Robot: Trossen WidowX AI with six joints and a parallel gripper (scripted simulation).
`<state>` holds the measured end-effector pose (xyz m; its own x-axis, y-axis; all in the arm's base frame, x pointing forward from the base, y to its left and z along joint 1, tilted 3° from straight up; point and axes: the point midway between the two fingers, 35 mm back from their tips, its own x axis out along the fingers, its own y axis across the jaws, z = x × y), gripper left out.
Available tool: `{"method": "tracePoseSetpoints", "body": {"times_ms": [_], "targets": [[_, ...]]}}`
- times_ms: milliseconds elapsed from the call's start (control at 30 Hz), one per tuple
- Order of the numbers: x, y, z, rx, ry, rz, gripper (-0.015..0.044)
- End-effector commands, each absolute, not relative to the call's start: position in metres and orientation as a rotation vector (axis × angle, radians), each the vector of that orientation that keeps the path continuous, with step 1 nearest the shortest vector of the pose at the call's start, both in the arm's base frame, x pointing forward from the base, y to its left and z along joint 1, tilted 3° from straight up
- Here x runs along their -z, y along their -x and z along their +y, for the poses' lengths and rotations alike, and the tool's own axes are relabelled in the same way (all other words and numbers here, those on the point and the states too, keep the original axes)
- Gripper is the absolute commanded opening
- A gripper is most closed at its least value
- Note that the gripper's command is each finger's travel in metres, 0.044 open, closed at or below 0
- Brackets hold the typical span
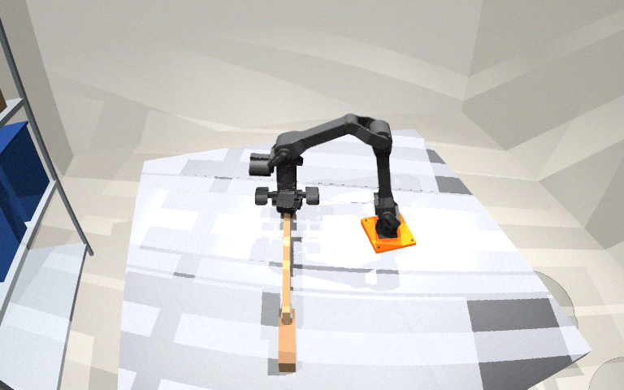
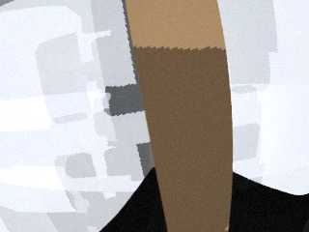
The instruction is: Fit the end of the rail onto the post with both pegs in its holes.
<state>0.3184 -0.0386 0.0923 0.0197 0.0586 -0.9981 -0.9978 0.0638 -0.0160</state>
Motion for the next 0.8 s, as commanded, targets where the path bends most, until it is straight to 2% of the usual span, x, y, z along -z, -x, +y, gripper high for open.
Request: {"method": "tracePoseSetpoints", "body": {"times_ms": [0,767], "targets": [[-0.0923,-0.3180,-0.0417,-1.175,1.131,1.183,0.0000],[-0.0917,-0.3181,-0.0385,-1.175,1.130,1.183,0.0000]]}}
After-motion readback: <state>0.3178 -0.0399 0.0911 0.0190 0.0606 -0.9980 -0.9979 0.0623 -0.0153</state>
